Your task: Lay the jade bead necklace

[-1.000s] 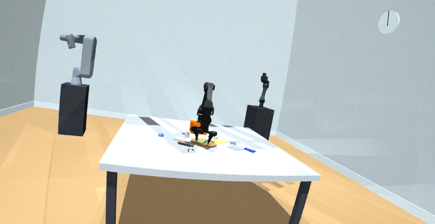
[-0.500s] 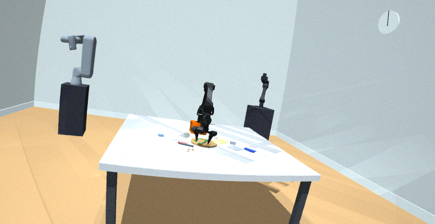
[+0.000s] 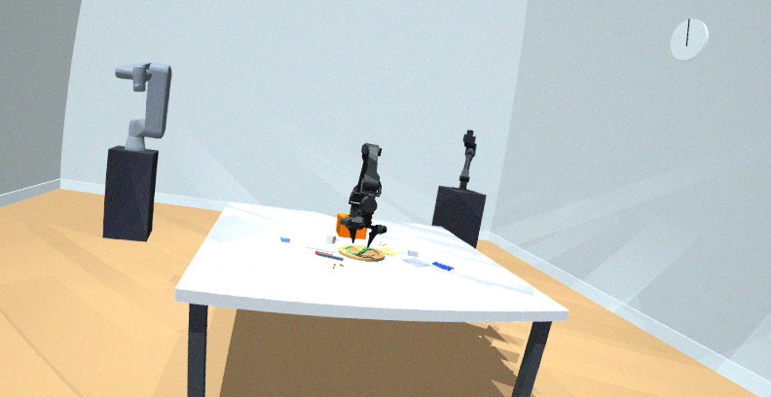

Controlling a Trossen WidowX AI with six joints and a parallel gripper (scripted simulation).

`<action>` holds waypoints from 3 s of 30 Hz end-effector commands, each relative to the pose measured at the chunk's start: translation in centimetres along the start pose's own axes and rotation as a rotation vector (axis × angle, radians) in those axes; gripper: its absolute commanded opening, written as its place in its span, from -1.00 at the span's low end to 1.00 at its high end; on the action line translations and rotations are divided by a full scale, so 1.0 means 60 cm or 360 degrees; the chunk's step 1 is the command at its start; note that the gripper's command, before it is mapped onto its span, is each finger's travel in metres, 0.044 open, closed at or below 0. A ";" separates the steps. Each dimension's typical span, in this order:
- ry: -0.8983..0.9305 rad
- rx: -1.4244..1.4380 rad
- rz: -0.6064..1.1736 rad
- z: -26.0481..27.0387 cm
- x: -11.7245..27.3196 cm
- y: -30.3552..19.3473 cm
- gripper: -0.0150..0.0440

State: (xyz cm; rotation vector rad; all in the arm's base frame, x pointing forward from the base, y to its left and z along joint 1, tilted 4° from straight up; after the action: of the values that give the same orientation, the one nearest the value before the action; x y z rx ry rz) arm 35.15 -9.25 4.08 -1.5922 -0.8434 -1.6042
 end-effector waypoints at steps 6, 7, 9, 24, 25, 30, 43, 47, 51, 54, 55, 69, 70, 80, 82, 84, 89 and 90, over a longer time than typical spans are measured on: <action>-0.0004 0.0005 0.0004 0.000 -0.019 -0.003 -0.08; -0.0004 0.0005 0.0004 0.000 -0.019 -0.003 -0.08; 0.0007 0.0004 -0.0023 0.002 -0.006 0.002 -0.08; 0.0000 0.0005 -0.0006 0.001 -0.039 -0.001 -0.08; 0.0000 0.0005 -0.0004 0.000 -0.042 -0.001 -0.08; -0.0003 0.0005 0.0003 0.000 -0.055 -0.003 -0.08; -0.0004 0.0005 0.0005 0.000 -0.059 -0.004 -0.08; -0.0004 0.0005 0.0005 0.000 -0.059 -0.004 -0.08; 0.0001 0.0008 -0.0005 0.001 -0.055 -0.002 -0.17; 0.0001 0.0008 -0.0005 0.001 -0.055 -0.002 -0.44; 0.0001 0.0008 -0.0005 0.001 -0.055 -0.002 -0.49; 0.0001 0.0008 -0.0005 0.001 -0.055 -0.002 -0.49; 0.0001 0.0008 -0.0005 0.001 -0.055 -0.002 -0.49; 0.0001 0.0008 -0.0005 0.001 -0.055 -0.002 -0.49; 0.0001 0.0008 -0.0005 0.001 -0.055 -0.002 -0.49; 0.0001 0.0008 -0.0005 0.001 -0.055 -0.002 -0.49; -0.0004 0.0005 0.0005 0.000 -0.045 -0.004 -0.49; -0.0004 0.0005 0.0005 0.000 -0.045 -0.004 -0.49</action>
State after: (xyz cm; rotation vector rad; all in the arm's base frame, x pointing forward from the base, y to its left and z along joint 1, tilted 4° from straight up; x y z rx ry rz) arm 34.88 -9.01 1.03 -1.5920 -0.8421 -1.5965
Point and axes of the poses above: the point midway between the two fingers, 35 mm back from their tips, its own x axis back along the fingers, its own z axis across the jaws, y = z × x, the point moved 6 cm from there along x, back along the fingers, and after that the axes turned 14 degrees about x, right-handed, at the moved point
